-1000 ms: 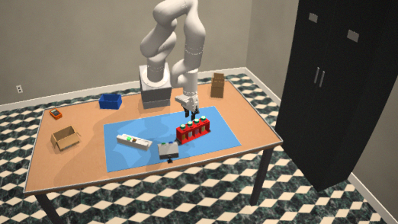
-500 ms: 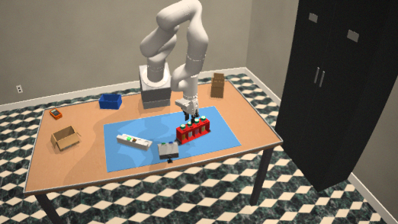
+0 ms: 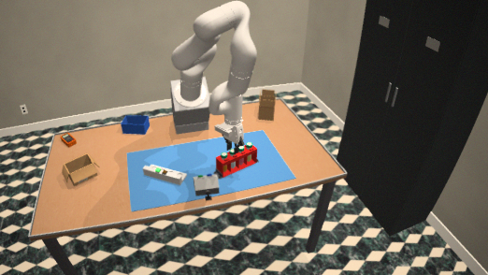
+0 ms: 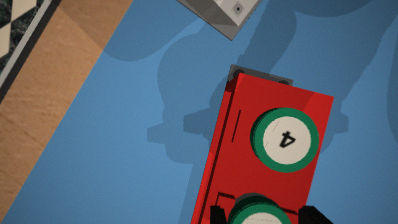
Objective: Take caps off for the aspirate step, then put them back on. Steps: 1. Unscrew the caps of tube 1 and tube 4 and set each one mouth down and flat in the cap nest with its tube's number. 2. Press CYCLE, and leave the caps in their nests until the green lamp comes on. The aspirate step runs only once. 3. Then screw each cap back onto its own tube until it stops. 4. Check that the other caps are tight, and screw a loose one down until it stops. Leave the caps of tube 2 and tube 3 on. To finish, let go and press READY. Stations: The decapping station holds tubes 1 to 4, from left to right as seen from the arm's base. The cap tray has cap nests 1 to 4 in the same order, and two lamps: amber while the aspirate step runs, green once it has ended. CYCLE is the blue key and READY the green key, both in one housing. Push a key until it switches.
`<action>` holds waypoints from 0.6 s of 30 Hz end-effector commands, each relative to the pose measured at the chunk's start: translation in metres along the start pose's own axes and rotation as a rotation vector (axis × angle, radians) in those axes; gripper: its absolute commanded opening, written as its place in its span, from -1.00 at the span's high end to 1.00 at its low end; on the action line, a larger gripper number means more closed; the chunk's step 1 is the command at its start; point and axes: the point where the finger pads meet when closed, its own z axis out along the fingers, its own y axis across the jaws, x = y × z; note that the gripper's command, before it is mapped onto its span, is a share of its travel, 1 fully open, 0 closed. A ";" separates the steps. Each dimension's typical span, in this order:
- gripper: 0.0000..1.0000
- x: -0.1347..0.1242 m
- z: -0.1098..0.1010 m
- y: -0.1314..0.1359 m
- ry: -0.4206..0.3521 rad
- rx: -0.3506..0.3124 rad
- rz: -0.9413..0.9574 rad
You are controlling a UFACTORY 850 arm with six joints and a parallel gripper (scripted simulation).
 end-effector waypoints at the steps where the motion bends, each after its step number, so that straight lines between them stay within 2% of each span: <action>1: 0.08 0.000 0.002 0.000 0.000 0.001 0.000; 18: 0.08 0.000 0.009 0.000 0.000 0.001 0.000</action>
